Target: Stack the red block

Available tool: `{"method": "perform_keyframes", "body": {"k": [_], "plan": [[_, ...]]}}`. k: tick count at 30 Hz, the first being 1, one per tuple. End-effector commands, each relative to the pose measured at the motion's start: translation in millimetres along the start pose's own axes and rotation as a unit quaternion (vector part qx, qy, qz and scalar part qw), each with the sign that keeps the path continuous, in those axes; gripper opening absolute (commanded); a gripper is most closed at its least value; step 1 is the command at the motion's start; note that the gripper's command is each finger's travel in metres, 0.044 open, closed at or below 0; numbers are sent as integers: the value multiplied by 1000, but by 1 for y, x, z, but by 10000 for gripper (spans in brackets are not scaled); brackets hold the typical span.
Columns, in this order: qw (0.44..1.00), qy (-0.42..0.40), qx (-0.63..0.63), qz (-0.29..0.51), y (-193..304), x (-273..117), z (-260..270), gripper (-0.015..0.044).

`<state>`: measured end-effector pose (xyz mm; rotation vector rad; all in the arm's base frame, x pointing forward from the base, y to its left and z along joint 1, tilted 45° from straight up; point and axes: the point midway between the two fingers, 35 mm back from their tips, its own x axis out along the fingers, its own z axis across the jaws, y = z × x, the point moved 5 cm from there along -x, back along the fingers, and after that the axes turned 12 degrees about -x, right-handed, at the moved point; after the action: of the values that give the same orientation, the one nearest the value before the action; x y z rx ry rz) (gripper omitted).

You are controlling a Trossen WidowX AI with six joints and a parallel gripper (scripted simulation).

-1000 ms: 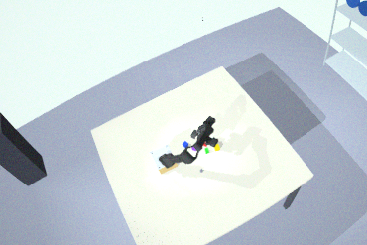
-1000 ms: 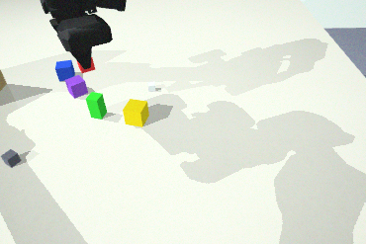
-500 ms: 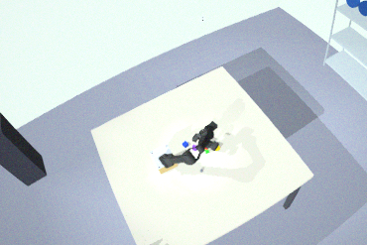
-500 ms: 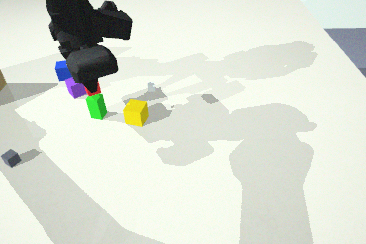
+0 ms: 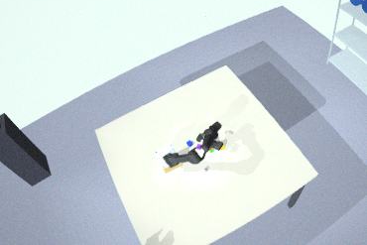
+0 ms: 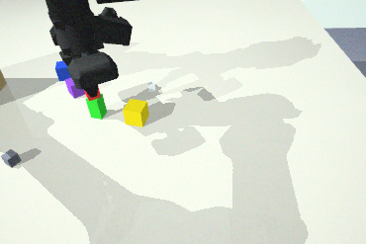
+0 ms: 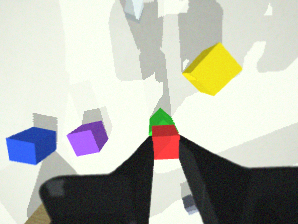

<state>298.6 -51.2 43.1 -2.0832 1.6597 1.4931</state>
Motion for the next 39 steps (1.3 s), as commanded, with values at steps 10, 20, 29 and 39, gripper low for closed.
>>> {"method": "perform_keyframes", "body": {"k": [10, 20, 29, 39], "plan": [[1000, 2, -3, 1, 0, 1, 0, 0], [1000, 0, -1, 0, 0, 0, 0, 53], [1000, 0, -1, 0, 0, 0, 0, 289], [1000, 0, -1, 0, 0, 0, 0, 440]]}}
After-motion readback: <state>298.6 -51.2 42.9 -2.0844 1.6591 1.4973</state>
